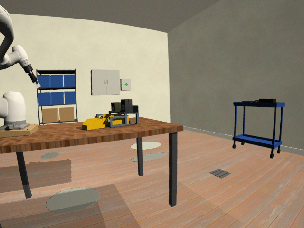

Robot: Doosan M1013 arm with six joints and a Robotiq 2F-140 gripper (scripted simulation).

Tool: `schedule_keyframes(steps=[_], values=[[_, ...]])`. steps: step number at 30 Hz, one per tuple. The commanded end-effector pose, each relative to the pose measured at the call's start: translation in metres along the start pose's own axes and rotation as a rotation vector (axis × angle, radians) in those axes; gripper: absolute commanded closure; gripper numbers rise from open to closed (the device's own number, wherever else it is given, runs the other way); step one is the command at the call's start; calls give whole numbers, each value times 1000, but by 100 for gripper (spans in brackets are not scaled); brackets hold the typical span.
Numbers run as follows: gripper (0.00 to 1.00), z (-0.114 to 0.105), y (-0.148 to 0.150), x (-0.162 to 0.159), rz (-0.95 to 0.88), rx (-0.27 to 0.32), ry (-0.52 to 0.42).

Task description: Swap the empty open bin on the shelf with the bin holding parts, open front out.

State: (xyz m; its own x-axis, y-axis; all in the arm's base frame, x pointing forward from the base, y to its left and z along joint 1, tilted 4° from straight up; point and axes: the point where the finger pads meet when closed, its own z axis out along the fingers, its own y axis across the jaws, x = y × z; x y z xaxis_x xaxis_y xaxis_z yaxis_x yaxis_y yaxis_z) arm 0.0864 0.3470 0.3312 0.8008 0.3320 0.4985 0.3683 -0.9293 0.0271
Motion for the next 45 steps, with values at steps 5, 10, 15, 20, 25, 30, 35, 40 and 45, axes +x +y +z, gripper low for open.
schedule_keyframes(steps=[5, 10, 15, 20, 25, 30, 35, 40, 45], values=[[0, 0, 0, 0, 0, 0, 0], [0, 0, 0, 0, 0, 0, 0], [0, 0, 0, 0, 0, 0, 0], [0, 0, 0, 0, 0, 0, 0], [0, 0, 0, 1, 5, 0, 0], [0, 2, -1, 2, 19, -1, -1], [0, 3, -1, 4, 34, -3, -2], [0, 7, -3, 8, 73, -6, -4], [0, 13, -5, 15, 131, -10, -7]])
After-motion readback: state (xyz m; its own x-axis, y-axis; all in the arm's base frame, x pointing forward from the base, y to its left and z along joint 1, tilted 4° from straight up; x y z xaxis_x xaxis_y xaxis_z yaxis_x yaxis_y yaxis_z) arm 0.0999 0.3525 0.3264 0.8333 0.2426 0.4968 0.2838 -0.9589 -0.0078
